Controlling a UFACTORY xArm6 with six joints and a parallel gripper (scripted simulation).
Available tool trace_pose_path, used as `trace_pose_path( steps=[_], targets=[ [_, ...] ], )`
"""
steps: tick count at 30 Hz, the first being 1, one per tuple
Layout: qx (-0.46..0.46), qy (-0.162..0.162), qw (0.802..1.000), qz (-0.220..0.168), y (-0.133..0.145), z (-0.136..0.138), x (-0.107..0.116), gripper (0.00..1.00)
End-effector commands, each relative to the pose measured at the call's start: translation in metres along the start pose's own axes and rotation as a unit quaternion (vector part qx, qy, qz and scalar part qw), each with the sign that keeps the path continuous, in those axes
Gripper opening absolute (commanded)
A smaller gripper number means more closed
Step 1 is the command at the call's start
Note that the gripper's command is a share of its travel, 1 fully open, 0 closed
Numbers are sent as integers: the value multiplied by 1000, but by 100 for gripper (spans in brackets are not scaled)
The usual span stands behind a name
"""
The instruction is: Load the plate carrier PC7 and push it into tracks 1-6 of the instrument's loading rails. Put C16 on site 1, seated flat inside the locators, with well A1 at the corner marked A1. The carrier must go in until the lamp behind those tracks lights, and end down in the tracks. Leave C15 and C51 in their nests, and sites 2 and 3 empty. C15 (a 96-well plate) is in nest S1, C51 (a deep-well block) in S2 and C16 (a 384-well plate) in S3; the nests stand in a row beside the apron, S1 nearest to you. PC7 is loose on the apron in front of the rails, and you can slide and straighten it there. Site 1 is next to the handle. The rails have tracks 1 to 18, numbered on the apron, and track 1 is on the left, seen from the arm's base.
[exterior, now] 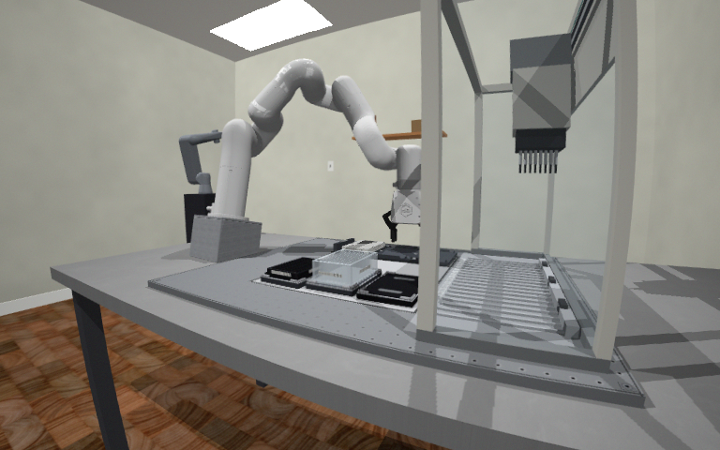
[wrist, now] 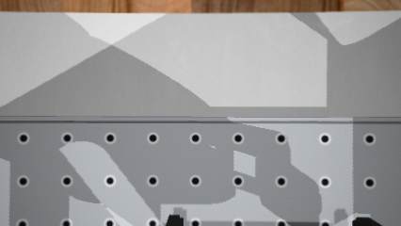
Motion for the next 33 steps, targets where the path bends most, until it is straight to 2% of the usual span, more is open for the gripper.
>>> trace_pose_path(
  steps=[1, 21, 33],
  targets=[
    [0, 2, 1000, 1, -1, 1, -1, 100],
    [0, 2, 1000, 1, -1, 1, -13, 100],
    [0, 2, 1000, 1, -1, 1, -13, 100]
  ],
)
Point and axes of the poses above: the point where the finger pads meet when closed, its own x axis back along the fingers, its own z axis across the jaws, y = z × x, the point moved 3 cm from there along x, back along the fingers, and after that the axes turned 12 degrees about -x, right-handed, at the moved point
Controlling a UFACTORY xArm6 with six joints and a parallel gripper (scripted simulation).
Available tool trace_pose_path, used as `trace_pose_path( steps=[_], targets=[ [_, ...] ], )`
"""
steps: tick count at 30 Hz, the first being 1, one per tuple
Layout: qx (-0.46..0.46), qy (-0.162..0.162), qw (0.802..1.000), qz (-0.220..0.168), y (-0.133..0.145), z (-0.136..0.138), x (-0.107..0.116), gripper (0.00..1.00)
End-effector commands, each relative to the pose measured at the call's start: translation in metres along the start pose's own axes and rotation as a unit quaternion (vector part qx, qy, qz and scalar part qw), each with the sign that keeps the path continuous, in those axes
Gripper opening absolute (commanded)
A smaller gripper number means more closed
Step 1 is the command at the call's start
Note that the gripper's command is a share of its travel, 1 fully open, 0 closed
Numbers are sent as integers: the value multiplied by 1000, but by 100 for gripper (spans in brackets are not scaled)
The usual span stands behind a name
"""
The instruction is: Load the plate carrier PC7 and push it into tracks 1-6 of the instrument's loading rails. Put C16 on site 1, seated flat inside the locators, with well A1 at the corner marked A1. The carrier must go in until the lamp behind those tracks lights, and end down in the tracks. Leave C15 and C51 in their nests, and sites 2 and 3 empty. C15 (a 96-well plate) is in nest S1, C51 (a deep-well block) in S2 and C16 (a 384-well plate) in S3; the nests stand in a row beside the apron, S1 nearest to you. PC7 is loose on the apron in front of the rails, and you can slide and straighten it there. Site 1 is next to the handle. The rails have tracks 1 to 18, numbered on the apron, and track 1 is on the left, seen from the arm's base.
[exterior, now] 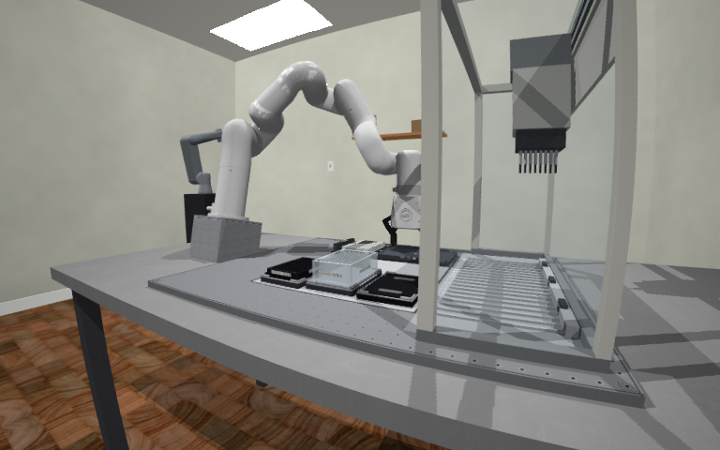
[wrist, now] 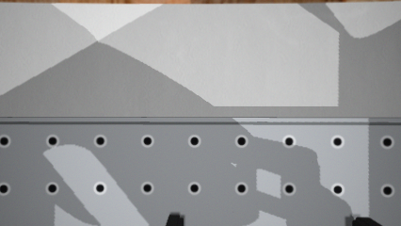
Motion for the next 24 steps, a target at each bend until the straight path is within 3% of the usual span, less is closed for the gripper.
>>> trace_pose_path(
  steps=[1, 24],
  targets=[
    [0, 2, 1000, 1, -1, 1, 2, 100],
    [0, 2, 1000, 1, 9, 4, 2, 100]
  ],
)
Point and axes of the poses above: the point where the finger pads meet when closed, its own x axis back along the fingers, its own z axis across the jaws, y = z × x, the point moved 3 cm from there along x, back along the fingers, and after that the axes turned 12 degrees about -x, right-handed, at the moved point
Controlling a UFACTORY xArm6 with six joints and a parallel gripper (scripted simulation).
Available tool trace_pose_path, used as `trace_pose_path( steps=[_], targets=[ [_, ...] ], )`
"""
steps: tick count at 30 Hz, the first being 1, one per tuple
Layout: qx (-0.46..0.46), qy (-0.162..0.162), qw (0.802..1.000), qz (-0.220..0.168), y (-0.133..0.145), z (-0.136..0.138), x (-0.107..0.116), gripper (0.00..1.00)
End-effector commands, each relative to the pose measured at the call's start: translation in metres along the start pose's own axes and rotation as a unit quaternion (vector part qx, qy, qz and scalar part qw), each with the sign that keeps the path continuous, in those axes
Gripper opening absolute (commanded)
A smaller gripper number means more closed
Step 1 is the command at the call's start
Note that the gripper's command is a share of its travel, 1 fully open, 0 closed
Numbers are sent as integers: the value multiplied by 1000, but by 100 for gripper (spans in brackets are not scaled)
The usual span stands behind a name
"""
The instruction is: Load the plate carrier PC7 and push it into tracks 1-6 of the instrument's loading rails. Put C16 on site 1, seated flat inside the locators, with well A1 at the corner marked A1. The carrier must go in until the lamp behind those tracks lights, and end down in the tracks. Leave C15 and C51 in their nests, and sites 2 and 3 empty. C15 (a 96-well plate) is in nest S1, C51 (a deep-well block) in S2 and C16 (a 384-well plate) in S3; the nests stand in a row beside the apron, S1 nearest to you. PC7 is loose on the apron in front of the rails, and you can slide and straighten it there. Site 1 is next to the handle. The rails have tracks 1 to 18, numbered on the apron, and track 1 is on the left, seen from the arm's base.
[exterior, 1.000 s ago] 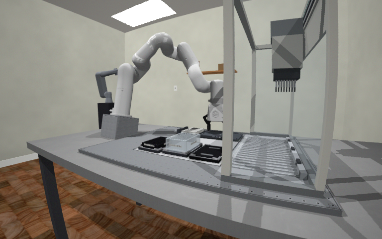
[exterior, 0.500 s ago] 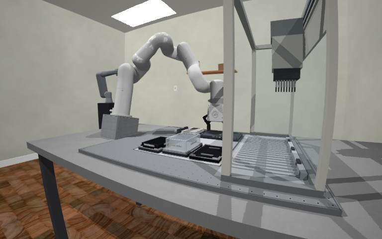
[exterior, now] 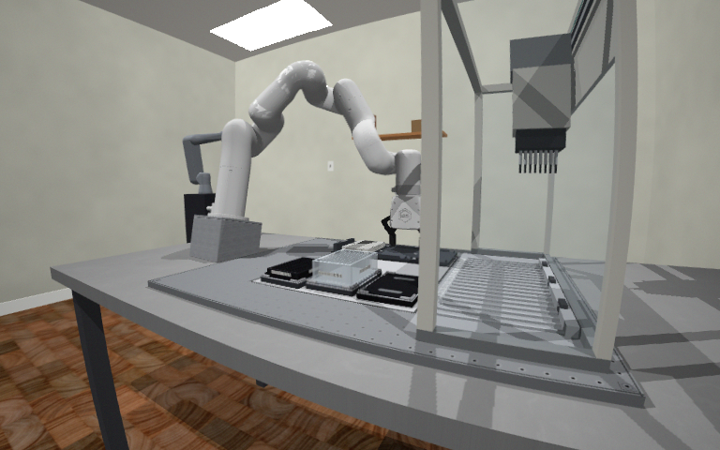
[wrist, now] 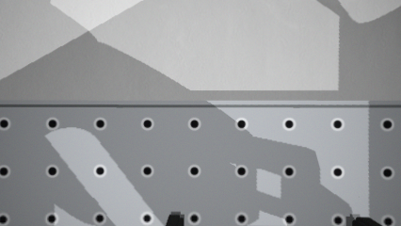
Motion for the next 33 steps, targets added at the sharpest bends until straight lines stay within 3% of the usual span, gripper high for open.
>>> trace_pose_path(
  steps=[1, 33],
  targets=[
    [0, 2, 1000, 1, 0, 2, 2, 100],
    [0, 2, 1000, 1, 15, 5, 2, 100]
  ],
)
Point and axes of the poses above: the point where the finger pads meet when closed, its own x axis back along the fingers, its own z axis across the jaws, y = z × x, the point moved 3 cm from there along x, back along the fingers, and after that the axes turned 12 degrees about -x, right-handed, at the moved point
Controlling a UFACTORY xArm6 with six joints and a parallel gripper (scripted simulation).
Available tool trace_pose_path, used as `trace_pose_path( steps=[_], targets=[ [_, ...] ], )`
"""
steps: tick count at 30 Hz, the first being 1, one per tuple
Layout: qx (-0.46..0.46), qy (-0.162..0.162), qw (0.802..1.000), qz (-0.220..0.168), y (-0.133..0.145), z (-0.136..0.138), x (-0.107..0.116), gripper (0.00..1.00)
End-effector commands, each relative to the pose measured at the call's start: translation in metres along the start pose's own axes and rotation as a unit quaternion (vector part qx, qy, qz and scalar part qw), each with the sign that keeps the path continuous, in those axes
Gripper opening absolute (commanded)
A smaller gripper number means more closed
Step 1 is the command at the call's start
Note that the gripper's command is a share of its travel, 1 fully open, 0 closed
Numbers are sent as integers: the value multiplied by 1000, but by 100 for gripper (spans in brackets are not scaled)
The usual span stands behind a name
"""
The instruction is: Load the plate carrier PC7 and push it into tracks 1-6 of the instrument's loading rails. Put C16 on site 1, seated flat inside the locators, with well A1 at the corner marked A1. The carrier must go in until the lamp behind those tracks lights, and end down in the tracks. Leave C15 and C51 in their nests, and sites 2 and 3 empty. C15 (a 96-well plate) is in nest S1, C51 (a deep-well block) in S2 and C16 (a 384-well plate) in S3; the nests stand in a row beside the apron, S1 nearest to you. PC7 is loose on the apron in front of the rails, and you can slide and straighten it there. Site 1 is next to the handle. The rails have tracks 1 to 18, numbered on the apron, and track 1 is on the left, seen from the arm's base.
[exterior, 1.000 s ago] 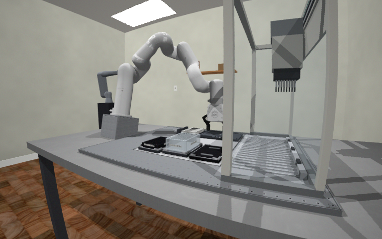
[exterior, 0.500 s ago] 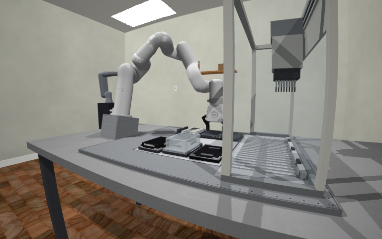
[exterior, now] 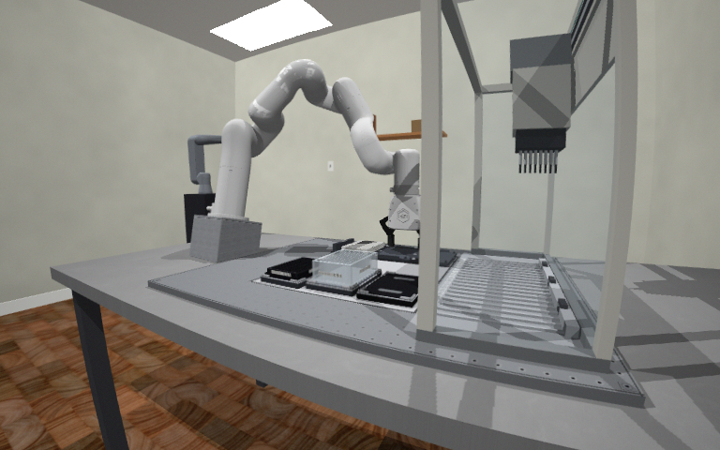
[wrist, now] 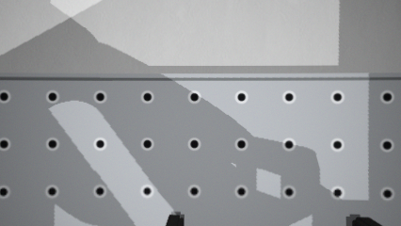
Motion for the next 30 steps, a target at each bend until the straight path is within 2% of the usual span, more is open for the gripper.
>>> trace_pose_path(
  steps=[1, 30],
  targets=[
    [0, 2, 1000, 1, 1, 2, 2, 100],
    [0, 2, 1000, 1, 14, 4, 2, 100]
  ],
)
Point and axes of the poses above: the point where the finger pads meet when closed, its own x axis back along the fingers, its own z axis across the jaws, y = z × x, the point moved 3 cm from there along x, back along the fingers, and after that the axes turned 12 degrees about -x, right-handed, at the moved point
